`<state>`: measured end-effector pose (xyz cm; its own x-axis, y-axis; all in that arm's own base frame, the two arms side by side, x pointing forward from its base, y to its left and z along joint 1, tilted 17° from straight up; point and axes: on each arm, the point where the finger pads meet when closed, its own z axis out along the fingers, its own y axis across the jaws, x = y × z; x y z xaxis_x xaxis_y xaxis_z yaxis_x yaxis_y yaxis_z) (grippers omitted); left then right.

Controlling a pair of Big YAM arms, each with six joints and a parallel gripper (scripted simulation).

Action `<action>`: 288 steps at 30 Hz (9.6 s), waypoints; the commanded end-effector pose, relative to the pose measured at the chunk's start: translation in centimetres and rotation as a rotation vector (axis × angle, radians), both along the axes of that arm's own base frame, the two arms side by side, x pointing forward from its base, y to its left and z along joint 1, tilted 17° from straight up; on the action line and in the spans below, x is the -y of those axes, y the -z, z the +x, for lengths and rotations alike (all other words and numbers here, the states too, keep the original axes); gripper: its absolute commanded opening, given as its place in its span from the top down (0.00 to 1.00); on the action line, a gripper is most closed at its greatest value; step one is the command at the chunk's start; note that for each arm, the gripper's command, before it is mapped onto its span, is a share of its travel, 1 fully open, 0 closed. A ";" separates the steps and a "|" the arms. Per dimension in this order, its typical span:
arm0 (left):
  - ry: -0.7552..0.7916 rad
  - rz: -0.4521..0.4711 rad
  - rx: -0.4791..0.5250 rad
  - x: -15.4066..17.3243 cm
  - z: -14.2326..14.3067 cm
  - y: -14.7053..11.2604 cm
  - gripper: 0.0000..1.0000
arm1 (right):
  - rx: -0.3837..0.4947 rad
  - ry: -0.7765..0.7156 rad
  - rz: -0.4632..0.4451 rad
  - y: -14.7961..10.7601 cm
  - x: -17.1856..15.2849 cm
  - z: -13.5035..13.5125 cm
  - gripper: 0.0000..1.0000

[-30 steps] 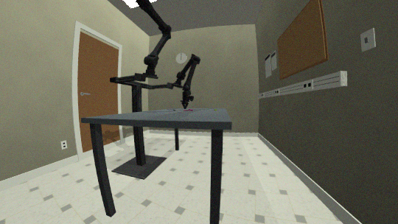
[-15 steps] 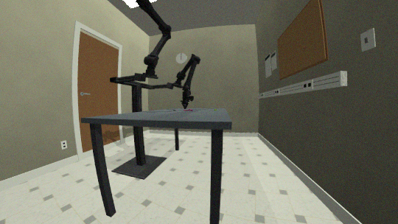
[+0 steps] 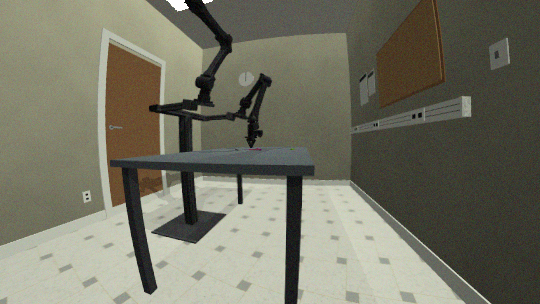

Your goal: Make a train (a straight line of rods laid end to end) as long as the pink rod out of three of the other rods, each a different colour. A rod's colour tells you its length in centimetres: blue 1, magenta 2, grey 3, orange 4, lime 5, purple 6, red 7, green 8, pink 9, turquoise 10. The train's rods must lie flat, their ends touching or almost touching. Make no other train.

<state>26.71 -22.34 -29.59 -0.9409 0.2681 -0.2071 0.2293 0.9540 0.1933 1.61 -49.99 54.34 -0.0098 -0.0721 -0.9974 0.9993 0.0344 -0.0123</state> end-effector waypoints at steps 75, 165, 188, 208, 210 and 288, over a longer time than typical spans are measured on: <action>-0.010 -0.027 0.017 1.6 0.8 -1.0 0.96 | 0.014 0.023 -0.061 -2.3 -0.9 -1.1 0.00; -0.001 -0.029 0.020 1.4 0.3 -0.9 0.96 | 0.014 0.023 -0.061 -2.3 -0.9 -1.1 0.00; -0.008 -0.014 0.007 0.3 0.6 1.4 0.96 | 0.014 0.023 -0.061 -2.3 -0.9 -1.1 0.00; -0.010 -0.017 0.010 0.3 0.7 1.3 0.96 | 0.014 0.023 -0.061 -2.3 -0.9 -1.1 0.00; -0.010 -0.017 0.010 0.3 0.7 1.3 0.96 | 0.014 0.023 -0.061 -2.3 -0.9 -1.1 0.00; -0.010 -0.023 0.018 2.2 -1.4 -8.3 0.00 | 0.014 0.023 -0.061 -2.3 -0.9 -1.1 0.00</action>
<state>25.02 -23.89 -22.20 -0.9420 0.2557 -0.2173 0.2185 0.9589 0.1809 1.61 -49.99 54.34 -0.0098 -0.0721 -0.9974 0.9993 0.0344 -0.0123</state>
